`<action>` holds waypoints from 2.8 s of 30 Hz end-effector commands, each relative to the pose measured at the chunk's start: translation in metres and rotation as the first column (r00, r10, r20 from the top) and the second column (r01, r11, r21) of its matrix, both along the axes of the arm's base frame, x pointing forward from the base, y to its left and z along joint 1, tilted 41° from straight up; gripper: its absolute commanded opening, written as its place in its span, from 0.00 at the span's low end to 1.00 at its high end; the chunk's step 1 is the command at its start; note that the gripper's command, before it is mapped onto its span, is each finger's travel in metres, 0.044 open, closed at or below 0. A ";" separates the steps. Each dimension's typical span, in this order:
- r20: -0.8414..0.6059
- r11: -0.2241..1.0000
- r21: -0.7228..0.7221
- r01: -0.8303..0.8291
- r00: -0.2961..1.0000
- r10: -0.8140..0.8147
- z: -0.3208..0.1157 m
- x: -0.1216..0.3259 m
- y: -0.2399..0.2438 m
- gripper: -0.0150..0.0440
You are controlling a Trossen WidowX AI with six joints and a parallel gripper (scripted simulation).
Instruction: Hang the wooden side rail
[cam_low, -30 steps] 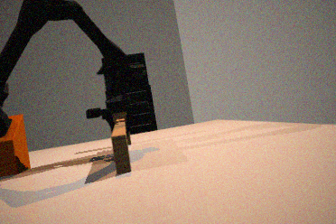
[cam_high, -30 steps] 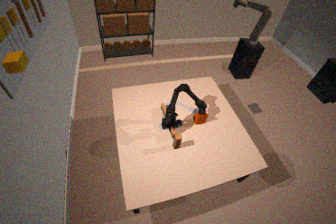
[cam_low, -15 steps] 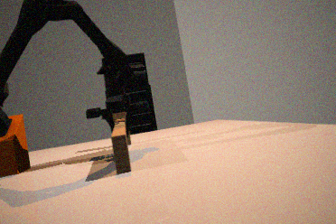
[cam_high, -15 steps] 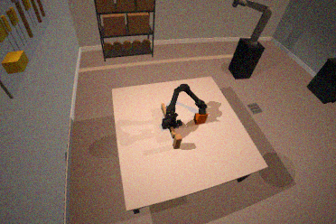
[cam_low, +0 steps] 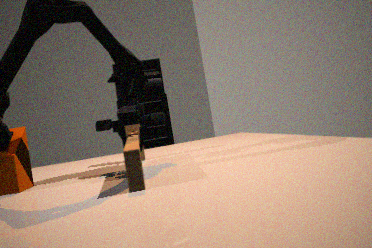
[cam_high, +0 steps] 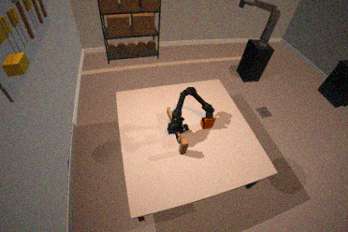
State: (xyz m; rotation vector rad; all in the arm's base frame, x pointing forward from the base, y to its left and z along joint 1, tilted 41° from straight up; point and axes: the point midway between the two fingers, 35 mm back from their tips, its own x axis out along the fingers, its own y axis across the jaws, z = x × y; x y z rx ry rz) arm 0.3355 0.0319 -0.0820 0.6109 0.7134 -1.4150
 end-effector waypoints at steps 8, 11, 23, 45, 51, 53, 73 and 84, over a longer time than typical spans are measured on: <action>0.003 1.000 0.004 -0.008 1.000 0.008 0.000 0.000 0.005 0.25; 0.003 1.000 0.004 -0.008 1.000 0.008 -0.001 0.000 0.005 0.25; 0.003 1.000 0.004 -0.008 1.000 0.008 -0.002 0.001 0.006 0.25; 0.003 1.000 0.005 -0.008 1.000 0.008 -0.003 0.000 0.008 0.25; 0.003 1.000 0.005 -0.008 1.000 0.008 -0.004 0.000 0.008 0.25; 0.003 1.000 0.005 -0.008 1.000 0.008 -0.004 0.000 0.009 0.25; 0.003 1.000 0.005 -0.008 1.000 0.008 -0.005 -0.001 0.011 0.25; 0.003 1.000 0.005 -0.008 1.000 0.008 -0.006 0.000 0.011 0.25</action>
